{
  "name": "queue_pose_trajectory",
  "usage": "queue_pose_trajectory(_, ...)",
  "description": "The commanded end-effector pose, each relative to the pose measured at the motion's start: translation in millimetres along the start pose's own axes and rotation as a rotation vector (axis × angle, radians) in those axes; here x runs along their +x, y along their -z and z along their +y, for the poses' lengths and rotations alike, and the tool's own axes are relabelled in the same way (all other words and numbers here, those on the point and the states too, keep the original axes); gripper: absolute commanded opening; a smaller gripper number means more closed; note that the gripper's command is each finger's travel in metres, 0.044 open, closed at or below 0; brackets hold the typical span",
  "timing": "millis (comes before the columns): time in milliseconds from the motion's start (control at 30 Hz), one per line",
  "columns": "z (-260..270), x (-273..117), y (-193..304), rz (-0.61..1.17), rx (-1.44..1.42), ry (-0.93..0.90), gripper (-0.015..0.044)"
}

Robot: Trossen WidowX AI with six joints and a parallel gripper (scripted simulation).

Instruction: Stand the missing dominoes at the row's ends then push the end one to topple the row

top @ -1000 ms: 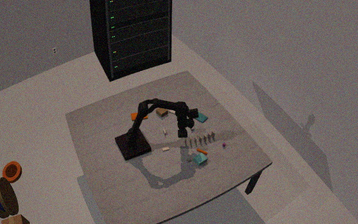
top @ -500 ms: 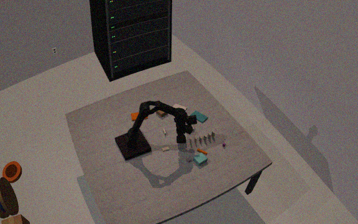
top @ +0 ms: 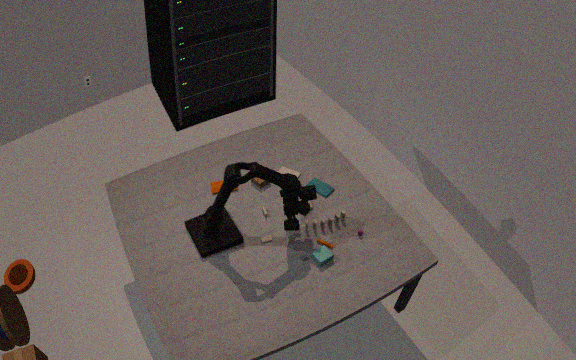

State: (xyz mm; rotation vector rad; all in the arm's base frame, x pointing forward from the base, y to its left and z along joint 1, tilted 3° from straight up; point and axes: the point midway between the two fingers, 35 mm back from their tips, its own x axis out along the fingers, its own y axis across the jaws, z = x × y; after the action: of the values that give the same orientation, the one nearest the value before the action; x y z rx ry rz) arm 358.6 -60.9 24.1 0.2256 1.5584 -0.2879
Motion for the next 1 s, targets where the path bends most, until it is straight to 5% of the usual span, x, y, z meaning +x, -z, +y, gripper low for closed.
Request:
queue_pose_trajectory(0, 0, 0, 0, -0.001, -0.003, -0.001, 0.0343)
queue_pose_trajectory(133, 0, 0, 0, -0.001, -0.003, -0.001, 0.0440)
queue_pose_trajectory(267, 0, -9, -2, -0.002, -0.003, -0.001, 0.0440)
queue_pose_trajectory(567, 0, -129, -1, 0.000, 0.000, 0.000, 0.0440)
queue_pose_trajectory(967, -26, -102, 26, 0.001, -0.128, 0.001, 0.0440)
